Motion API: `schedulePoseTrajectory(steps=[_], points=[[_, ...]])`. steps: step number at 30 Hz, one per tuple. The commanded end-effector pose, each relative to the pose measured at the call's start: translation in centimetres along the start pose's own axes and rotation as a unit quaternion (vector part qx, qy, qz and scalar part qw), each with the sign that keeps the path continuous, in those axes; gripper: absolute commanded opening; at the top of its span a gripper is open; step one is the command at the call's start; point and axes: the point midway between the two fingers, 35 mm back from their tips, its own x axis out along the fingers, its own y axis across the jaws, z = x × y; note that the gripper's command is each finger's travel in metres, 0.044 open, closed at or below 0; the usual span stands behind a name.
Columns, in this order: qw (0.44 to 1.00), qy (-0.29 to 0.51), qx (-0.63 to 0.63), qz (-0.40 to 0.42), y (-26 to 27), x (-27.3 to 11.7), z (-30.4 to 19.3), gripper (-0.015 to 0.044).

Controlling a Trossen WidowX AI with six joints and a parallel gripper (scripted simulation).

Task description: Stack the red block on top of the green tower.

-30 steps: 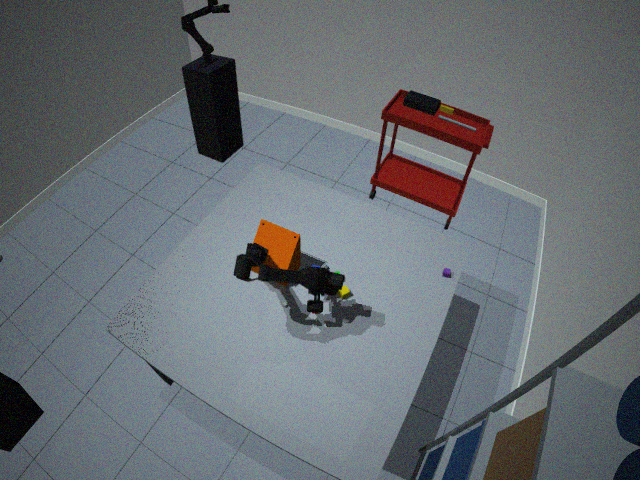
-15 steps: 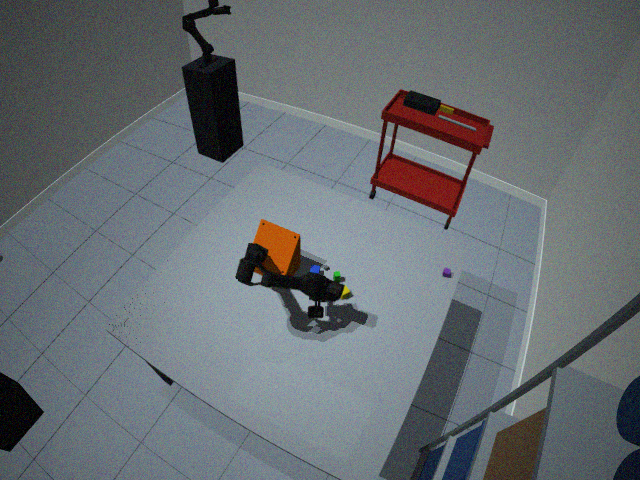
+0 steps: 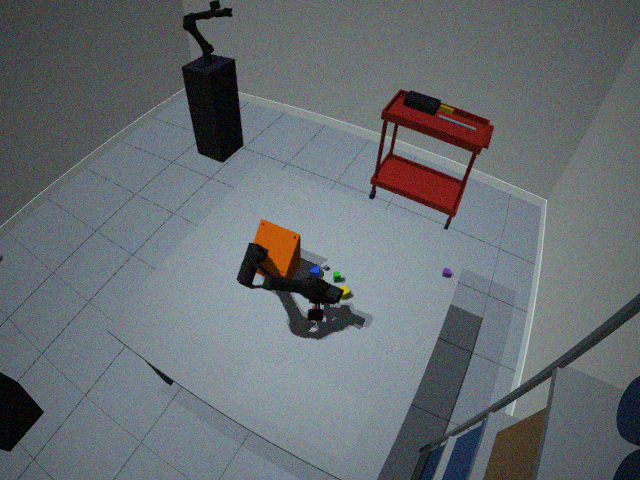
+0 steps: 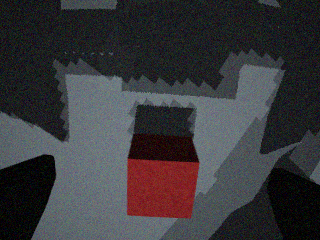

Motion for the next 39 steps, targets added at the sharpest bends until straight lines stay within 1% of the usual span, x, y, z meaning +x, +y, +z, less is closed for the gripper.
schedulePoseTrajectory(steps=[1, 18, 31, 38, 39], points=[[1.000, 0.003, -0.004, -0.001, 0.11, 0.71, -0.18, 0.0440], [1.000, 0.003, -0.004, -0.001, 0.12, 1.06, -0.21, 0.0440], [1.000, 0.003, -0.004, -0.001, 0.12, 1.06, -0.21, 0.0099], [1.000, 0.003, -0.004, -0.001, 0.12, 1.06, -0.21, 0.0052], [1.000, 0.003, -0.004, -0.001, 0.12, 0.96, -0.21, 0.0026]])
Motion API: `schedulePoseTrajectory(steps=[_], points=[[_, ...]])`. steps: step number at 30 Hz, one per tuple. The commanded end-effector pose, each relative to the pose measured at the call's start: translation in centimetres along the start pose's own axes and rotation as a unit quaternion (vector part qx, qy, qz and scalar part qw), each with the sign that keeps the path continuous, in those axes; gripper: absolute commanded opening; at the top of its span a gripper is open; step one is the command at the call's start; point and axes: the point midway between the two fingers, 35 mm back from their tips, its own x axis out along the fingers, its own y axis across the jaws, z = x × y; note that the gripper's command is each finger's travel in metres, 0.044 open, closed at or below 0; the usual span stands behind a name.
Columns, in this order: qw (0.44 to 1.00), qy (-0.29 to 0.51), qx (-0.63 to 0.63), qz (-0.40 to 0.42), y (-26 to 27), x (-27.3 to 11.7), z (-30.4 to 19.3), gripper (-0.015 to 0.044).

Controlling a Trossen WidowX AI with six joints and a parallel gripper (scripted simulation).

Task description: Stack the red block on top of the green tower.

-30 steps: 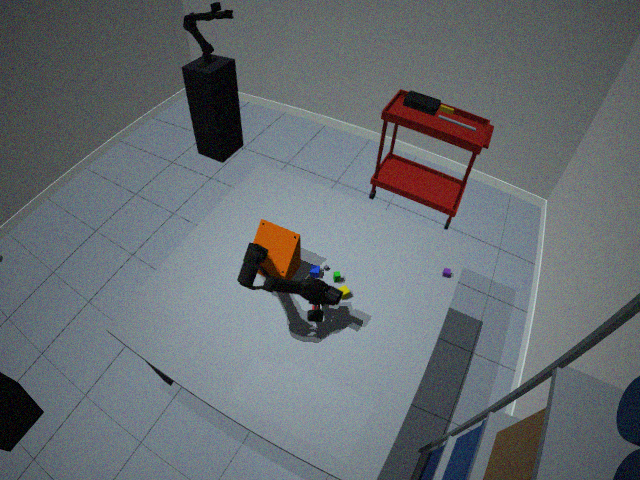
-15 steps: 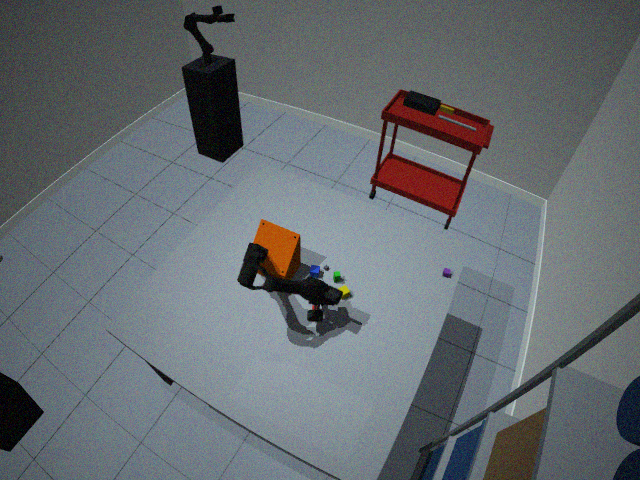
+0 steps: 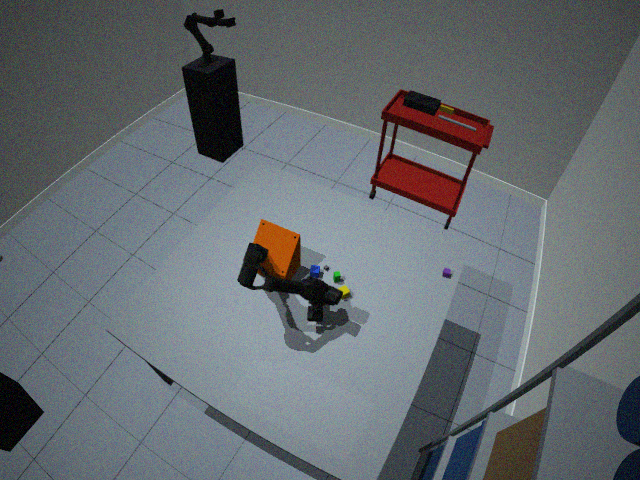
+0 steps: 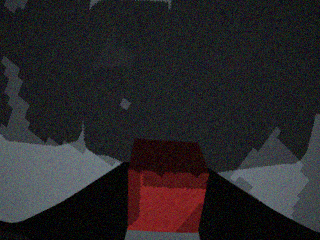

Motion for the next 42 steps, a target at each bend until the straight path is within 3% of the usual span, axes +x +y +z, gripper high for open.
schedulePoseTrajectory(steps=[1, 24, 33, 42], points=[[1.000, 0.001, -0.002, -0.001, 0.0, -0.3, 0.0, 0.0000], [1.000, 0.000, -0.002, 0.002, 0.1, -11.9, 0.1, 0.0000], [1.000, -0.001, -0.002, 0.003, 0.4, -12.0, 0.4, 0.0000], [1.000, -0.002, 0.002, 0.016, 4.7, -12.1, 3.5, 0.0000]])
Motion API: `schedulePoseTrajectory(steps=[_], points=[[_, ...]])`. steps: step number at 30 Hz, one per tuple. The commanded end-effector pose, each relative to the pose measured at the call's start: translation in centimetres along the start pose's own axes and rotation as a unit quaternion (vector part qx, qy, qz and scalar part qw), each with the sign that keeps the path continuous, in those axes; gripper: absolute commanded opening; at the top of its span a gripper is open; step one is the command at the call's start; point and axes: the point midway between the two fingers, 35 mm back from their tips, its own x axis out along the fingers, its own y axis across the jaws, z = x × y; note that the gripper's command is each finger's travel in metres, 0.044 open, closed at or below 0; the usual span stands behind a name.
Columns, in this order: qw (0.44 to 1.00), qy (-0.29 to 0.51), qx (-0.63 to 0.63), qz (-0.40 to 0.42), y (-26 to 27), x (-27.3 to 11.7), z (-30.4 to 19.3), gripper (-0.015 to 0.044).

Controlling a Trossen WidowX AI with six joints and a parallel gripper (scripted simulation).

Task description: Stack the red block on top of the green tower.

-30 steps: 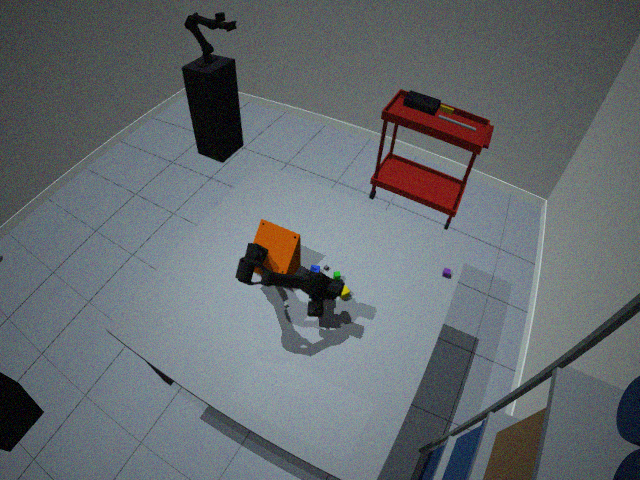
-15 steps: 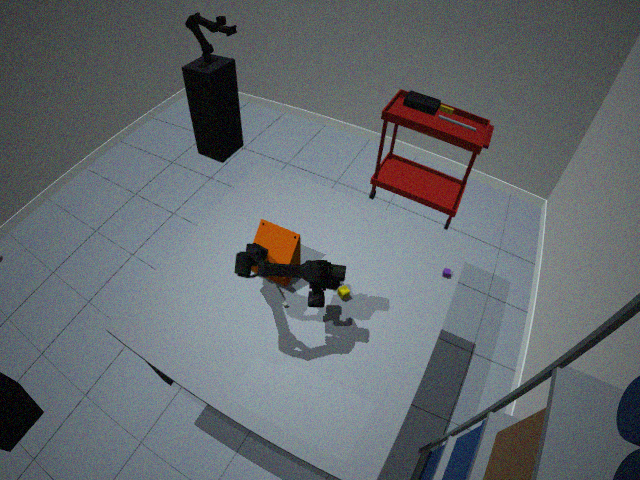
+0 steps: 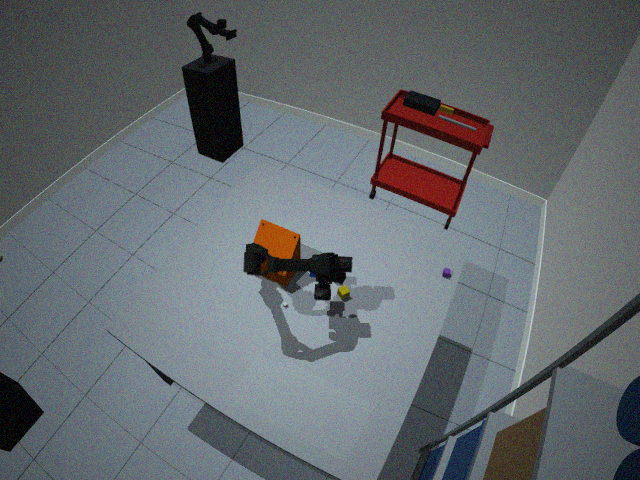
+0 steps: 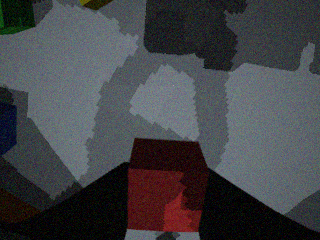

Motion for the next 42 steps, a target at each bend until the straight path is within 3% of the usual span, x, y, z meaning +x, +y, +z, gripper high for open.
schedulePoseTrajectory(steps=[1, 23, 42], points=[[1.000, -0.003, 0.002, 0.003, 1.8, -0.1, 1.4, 0.0000], [1.000, -0.004, 0.000, -0.006, 13.0, 0.0, 7.0, 0.0000], [1.000, -0.004, 0.000, -0.008, 13.2, 4.7, 6.9, 0.0000]])
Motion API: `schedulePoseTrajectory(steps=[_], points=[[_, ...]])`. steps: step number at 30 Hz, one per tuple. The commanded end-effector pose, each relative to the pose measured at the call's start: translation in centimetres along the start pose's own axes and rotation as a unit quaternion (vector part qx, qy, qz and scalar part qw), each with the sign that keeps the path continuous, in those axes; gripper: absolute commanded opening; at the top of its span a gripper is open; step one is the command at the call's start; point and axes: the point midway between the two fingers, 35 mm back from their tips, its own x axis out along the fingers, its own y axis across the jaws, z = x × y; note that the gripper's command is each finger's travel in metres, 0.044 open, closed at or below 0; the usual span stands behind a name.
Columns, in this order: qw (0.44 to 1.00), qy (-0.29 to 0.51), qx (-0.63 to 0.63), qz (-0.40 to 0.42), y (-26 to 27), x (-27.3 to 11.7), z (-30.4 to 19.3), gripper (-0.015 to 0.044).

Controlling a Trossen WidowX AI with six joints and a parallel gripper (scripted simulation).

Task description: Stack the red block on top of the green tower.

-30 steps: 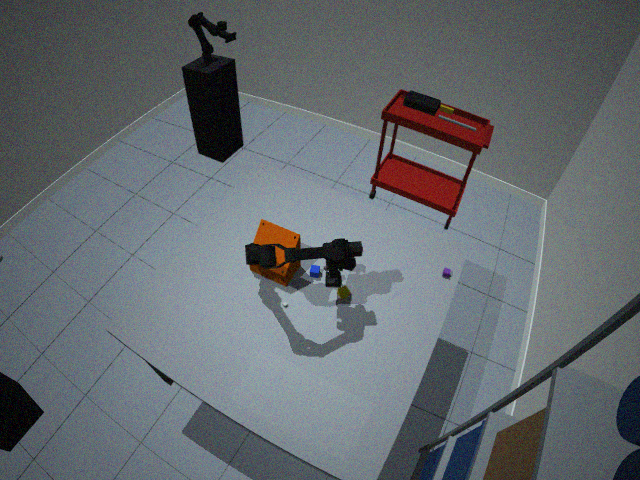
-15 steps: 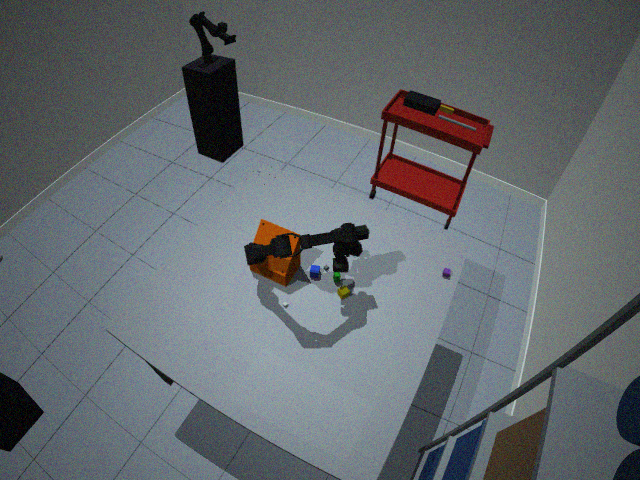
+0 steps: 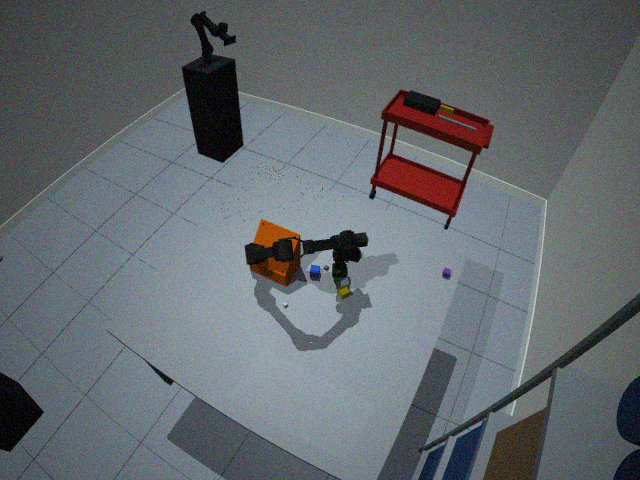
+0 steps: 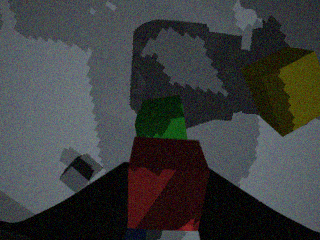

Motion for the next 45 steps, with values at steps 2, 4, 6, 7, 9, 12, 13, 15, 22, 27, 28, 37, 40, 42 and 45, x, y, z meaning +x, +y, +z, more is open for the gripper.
schedulePoseTrajectory(steps=[2, 4, 6, 7, 9, 12, 13, 15, 22, 27, 28, 37, 40, 42, 45], points=[[1.000, -0.001, -0.002, -0.002, 0.0, 1.3, 0.0, 0.0000], [1.000, -0.001, -0.002, -0.002, 0.0, 2.2, -0.1, 0.0000], [1.000, 0.000, -0.002, -0.002, -0.1, 2.9, -0.1, 0.0000], [1.000, 0.000, -0.002, -0.002, -0.1, 3.0, -0.1, 0.0000], [1.000, 0.000, -0.002, -0.002, -0.1, 2.9, -0.1, 0.0000], [1.000, 0.000, -0.002, -0.002, -0.1, 2.9, -0.1, 0.0000], [1.000, 0.000, -0.002, -0.002, -0.1, 2.9, -0.1, 0.0000], [1.000, 0.000, -0.002, -0.002, -0.1, 2.9, -0.1, 0.0000], [1.000, 0.000, -0.002, -0.002, -0.1, 3.0, -0.1, 0.0000], [1.000, 0.000, -0.002, -0.002, -0.1, 3.0, -0.1, 0.0000], [1.000, 0.000, -0.002, -0.002, -0.1, 3.0, -0.1, 0.0000], [1.000, 0.001, -0.001, -0.001, 0.0, 2.9, -0.1, 0.0026], [1.000, 0.001, -0.001, -0.001, 0.0, 2.9, -0.1, 0.0105], [1.000, 0.001, -0.001, -0.001, 0.0, 2.9, -0.1, 0.0157], [1.000, 0.001, -0.001, -0.001, 0.0, 2.9, -0.1, 0.0236]])
